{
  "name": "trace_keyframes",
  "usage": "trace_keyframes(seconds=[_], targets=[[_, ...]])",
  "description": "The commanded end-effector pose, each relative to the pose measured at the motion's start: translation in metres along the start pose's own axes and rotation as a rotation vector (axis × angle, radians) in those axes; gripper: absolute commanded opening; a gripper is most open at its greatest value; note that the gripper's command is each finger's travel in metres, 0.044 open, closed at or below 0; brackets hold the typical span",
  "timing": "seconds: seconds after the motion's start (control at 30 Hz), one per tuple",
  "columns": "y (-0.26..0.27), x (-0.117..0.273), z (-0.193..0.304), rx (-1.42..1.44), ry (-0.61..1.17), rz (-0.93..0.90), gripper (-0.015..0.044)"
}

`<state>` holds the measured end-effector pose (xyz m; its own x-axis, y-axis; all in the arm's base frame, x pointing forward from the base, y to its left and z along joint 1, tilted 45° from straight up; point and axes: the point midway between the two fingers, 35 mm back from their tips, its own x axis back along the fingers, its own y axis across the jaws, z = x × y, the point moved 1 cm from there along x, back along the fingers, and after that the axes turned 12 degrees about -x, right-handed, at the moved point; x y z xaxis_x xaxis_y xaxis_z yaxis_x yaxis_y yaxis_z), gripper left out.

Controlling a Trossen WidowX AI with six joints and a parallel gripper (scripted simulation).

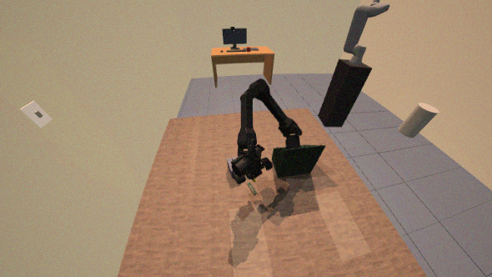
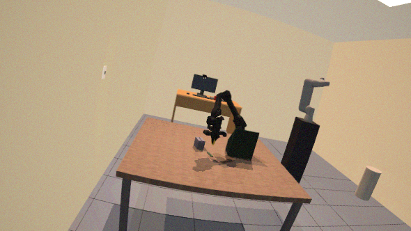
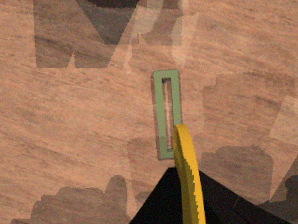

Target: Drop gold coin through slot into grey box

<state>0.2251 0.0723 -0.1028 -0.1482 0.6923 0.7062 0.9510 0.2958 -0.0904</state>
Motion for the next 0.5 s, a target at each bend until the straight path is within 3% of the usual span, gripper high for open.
trace_keyframes(seconds=[0.0,0.47], targets=[[-0.001,0.006,0.0,-0.009,0.003,0.005,0.0],[0.01,0.007,-0.002,-0.117,0.007,0.004,0.0]])
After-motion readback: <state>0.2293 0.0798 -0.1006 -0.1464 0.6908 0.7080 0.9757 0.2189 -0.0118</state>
